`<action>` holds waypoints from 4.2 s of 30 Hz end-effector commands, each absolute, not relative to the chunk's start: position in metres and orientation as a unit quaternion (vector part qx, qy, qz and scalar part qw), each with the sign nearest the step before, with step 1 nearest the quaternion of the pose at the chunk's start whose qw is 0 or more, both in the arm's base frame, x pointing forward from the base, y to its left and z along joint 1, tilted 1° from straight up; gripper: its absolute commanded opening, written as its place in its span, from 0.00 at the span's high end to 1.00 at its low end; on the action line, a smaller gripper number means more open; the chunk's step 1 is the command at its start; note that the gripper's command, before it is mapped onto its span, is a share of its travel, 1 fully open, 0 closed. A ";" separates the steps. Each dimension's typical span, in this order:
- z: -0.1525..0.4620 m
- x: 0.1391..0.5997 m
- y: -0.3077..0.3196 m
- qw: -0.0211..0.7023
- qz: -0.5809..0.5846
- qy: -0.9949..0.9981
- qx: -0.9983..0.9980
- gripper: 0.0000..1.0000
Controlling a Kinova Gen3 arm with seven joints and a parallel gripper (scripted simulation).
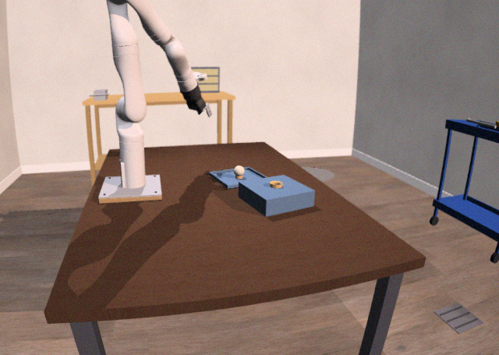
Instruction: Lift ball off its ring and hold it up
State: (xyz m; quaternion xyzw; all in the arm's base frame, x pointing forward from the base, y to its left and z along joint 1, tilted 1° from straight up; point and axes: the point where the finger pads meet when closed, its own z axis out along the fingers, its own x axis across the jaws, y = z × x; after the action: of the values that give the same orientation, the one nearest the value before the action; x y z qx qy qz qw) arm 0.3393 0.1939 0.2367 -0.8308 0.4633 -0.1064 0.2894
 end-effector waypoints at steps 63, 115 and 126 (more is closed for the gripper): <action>0.117 0.427 -0.007 0.004 -0.008 0.757 -0.653 0.00; 0.018 0.428 -0.008 0.004 -0.008 0.758 -0.652 1.00; 0.018 0.428 -0.008 0.004 -0.008 0.758 -0.652 1.00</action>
State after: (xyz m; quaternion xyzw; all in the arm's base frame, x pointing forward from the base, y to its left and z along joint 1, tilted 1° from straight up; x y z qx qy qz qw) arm 0.4270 -0.0080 0.0178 -0.6522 0.7580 -0.0072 0.0031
